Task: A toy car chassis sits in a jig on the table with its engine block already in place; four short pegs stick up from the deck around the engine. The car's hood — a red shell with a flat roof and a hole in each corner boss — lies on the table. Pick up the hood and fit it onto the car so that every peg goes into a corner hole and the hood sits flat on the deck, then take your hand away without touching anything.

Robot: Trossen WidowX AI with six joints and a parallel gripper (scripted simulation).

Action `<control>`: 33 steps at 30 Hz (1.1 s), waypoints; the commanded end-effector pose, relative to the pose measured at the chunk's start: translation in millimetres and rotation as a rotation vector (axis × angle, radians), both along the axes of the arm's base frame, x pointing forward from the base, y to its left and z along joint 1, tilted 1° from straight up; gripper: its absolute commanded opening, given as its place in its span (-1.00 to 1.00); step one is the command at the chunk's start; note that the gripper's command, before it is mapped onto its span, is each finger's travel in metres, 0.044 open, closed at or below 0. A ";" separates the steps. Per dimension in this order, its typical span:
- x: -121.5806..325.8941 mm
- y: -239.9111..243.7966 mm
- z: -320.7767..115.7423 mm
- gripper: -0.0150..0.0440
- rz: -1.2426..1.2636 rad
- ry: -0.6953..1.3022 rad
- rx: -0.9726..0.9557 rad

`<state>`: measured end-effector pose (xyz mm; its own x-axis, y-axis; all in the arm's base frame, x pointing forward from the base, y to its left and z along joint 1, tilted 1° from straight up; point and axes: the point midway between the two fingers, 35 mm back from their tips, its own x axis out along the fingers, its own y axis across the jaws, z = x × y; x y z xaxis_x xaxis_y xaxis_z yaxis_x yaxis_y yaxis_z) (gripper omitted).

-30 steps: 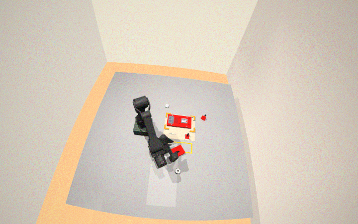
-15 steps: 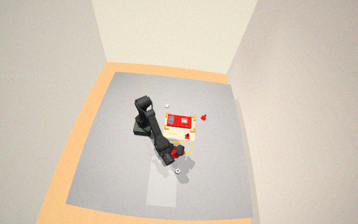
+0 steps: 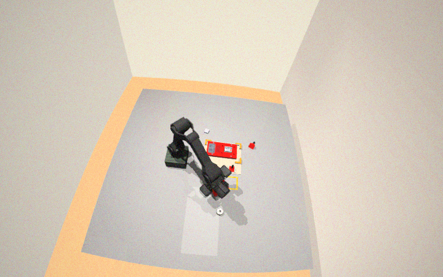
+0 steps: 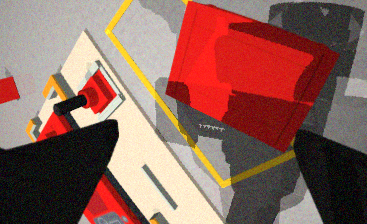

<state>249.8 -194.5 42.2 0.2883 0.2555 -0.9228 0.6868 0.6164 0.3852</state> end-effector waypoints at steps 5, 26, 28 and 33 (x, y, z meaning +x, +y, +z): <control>14.8 -3.1 5.5 1.00 0.898 0.042 -0.355; 21.5 -3.5 9.7 1.00 1.286 0.082 -0.450; 21.6 -3.6 8.7 1.00 1.286 0.082 -0.450; 21.9 -3.8 5.2 1.00 1.286 0.082 -0.450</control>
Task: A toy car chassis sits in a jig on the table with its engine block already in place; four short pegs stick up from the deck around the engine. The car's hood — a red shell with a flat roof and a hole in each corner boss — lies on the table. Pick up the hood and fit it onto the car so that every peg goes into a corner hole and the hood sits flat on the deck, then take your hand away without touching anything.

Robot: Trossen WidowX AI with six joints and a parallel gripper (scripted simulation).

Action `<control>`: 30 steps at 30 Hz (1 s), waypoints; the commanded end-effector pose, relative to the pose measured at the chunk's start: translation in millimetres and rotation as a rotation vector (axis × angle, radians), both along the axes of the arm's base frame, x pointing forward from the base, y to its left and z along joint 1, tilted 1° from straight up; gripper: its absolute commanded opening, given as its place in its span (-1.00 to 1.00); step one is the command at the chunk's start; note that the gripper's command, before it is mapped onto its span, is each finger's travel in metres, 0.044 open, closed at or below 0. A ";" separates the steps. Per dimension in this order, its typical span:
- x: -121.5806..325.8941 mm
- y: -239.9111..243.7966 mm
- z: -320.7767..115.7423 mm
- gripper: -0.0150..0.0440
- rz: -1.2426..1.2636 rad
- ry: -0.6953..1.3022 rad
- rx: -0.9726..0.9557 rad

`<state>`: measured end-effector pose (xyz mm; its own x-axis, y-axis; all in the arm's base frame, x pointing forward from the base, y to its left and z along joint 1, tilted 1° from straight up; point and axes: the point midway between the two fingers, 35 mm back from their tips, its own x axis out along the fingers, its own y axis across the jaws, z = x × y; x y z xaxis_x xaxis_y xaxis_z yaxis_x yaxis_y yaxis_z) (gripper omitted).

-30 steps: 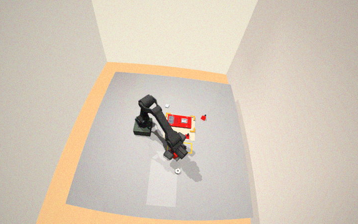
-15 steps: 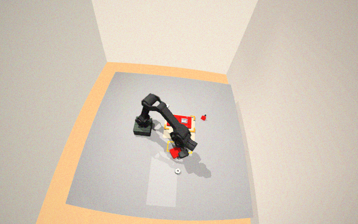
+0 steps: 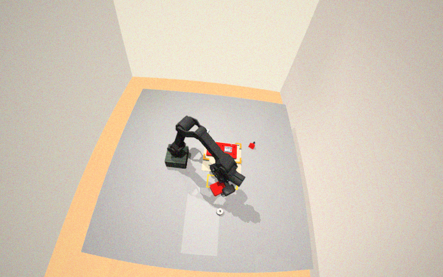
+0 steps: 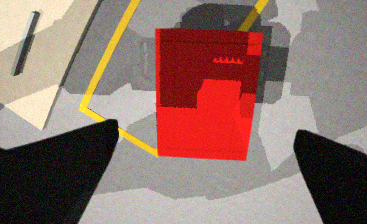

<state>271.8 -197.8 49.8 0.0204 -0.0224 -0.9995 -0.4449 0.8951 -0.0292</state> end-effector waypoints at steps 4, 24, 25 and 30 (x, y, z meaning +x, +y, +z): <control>0.1 -0.6 -5.3 1.00 0.007 0.003 -0.003; 1.1 -1.2 -19.5 1.00 0.007 0.003 -0.003; 1.1 -1.2 -20.2 1.00 0.007 0.003 -0.003; 1.2 -1.3 -23.7 1.00 0.007 0.003 -0.003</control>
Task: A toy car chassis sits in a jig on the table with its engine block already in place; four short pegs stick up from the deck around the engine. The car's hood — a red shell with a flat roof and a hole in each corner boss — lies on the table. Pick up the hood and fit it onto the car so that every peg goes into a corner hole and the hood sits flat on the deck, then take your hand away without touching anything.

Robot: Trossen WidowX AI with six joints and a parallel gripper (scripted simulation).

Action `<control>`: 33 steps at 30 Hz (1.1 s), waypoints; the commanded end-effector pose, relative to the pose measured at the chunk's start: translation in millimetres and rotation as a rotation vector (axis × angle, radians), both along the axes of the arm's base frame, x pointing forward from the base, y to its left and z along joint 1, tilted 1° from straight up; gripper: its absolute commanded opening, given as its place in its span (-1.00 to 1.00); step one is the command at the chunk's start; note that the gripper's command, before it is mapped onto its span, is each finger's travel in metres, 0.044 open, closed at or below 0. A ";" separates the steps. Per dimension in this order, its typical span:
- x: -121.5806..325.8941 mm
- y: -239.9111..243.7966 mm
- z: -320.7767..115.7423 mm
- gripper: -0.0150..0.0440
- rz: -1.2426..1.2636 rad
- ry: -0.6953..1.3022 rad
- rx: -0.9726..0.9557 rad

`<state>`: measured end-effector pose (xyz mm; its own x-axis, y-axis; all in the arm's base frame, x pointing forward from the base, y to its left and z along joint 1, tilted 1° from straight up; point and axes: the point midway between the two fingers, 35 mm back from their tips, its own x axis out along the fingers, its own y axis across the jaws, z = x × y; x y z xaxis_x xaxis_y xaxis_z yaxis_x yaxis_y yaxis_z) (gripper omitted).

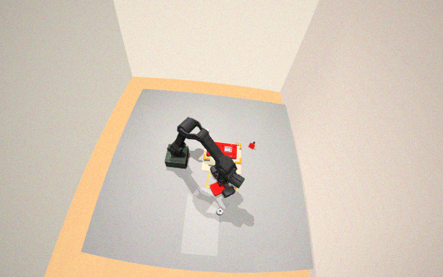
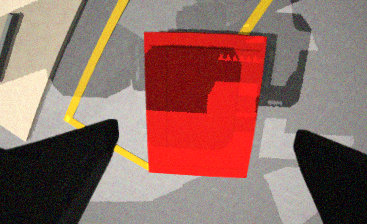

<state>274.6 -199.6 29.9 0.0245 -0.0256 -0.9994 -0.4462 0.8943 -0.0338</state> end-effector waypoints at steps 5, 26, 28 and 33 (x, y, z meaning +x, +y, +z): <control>-1.5 0.5 -7.4 1.00 0.005 0.007 0.000; -1.8 0.4 -22.1 1.00 0.005 0.007 0.000; -1.9 0.4 -23.5 1.00 0.005 0.007 0.000; -2.2 0.5 -27.0 1.00 0.005 0.007 0.000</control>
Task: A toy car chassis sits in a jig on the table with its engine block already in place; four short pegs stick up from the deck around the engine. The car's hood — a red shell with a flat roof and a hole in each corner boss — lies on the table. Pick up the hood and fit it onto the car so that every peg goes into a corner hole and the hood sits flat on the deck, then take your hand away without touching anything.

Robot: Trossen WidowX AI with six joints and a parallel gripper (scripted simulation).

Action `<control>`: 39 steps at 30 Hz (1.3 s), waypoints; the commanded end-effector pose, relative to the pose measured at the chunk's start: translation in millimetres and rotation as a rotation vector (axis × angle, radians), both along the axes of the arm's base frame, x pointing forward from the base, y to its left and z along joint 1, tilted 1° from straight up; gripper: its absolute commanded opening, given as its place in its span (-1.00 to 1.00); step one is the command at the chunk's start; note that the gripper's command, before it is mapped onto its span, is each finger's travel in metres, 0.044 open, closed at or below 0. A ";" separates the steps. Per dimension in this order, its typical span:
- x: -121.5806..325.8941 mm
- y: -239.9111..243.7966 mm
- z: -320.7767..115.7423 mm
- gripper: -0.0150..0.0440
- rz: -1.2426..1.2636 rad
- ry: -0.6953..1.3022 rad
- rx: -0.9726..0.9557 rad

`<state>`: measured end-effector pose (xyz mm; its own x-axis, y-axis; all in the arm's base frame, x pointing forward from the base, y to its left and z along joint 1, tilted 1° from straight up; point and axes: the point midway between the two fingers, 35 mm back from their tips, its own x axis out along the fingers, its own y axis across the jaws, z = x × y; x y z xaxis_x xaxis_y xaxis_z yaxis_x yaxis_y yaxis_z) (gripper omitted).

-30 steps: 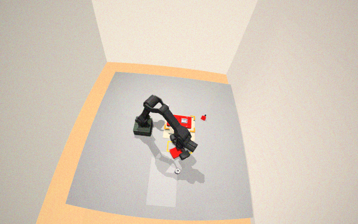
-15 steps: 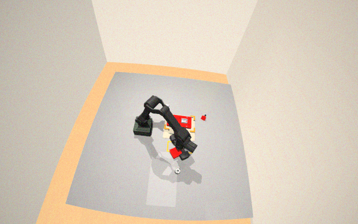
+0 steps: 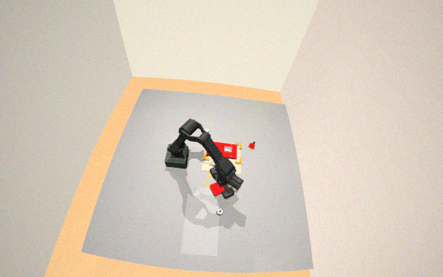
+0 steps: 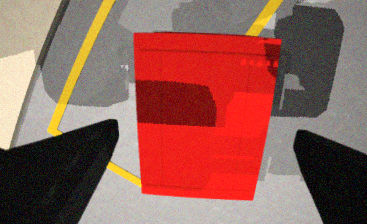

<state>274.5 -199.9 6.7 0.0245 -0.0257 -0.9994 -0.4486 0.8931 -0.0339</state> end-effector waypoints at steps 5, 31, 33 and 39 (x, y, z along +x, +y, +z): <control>-2.4 0.8 -7.3 1.00 0.002 0.007 0.001; -2.2 0.5 -18.4 1.00 0.002 0.007 0.001; -2.2 0.4 -19.4 1.00 0.002 0.007 0.001; -2.2 0.4 -22.3 1.00 0.002 0.007 0.001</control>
